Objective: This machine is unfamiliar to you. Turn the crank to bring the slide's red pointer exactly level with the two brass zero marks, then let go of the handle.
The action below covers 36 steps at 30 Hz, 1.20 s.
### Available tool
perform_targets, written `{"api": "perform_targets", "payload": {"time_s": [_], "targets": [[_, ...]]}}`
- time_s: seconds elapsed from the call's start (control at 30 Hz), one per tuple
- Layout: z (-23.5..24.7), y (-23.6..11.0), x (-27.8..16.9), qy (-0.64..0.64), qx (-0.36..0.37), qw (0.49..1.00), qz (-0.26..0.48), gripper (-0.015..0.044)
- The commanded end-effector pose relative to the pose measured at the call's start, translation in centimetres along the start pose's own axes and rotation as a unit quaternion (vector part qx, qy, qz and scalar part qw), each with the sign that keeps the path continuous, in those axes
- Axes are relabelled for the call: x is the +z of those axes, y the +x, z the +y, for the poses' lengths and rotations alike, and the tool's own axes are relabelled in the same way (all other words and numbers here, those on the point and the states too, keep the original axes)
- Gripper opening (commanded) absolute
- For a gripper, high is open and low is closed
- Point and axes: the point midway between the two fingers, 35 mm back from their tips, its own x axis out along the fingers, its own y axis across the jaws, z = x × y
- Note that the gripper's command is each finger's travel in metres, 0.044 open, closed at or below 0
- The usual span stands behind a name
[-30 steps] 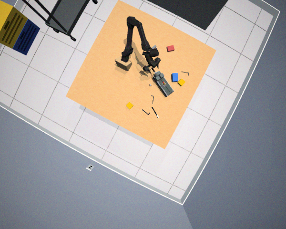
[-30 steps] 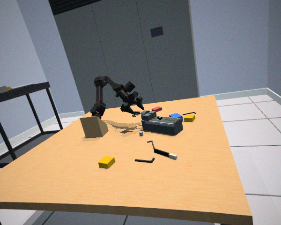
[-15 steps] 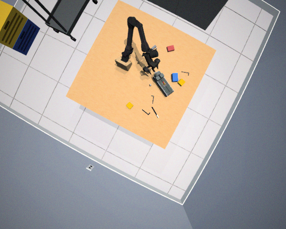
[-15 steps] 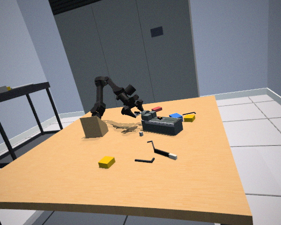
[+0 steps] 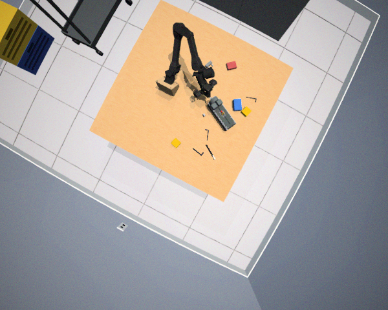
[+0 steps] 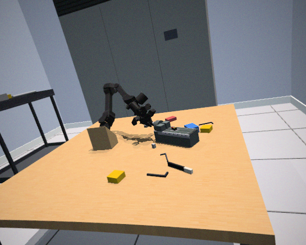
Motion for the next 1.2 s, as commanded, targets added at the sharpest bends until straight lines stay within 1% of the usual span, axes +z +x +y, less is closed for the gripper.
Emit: {"api": "perform_targets", "payload": {"time_s": [0.0,0.53,0.87,1.17], "targets": [[-0.1,0.0,-0.1,0.002,-0.002,1.000,0.000,0.0000],[-0.8,0.4,-0.4,0.002,-0.002,1.000,0.001,0.0000],[-1.6,1.6,-1.6,0.002,-0.002,1.000,0.001,0.0000],[-1.2,2.9,-2.9,0.003,-0.002,1.000,0.001,0.0000]]}}
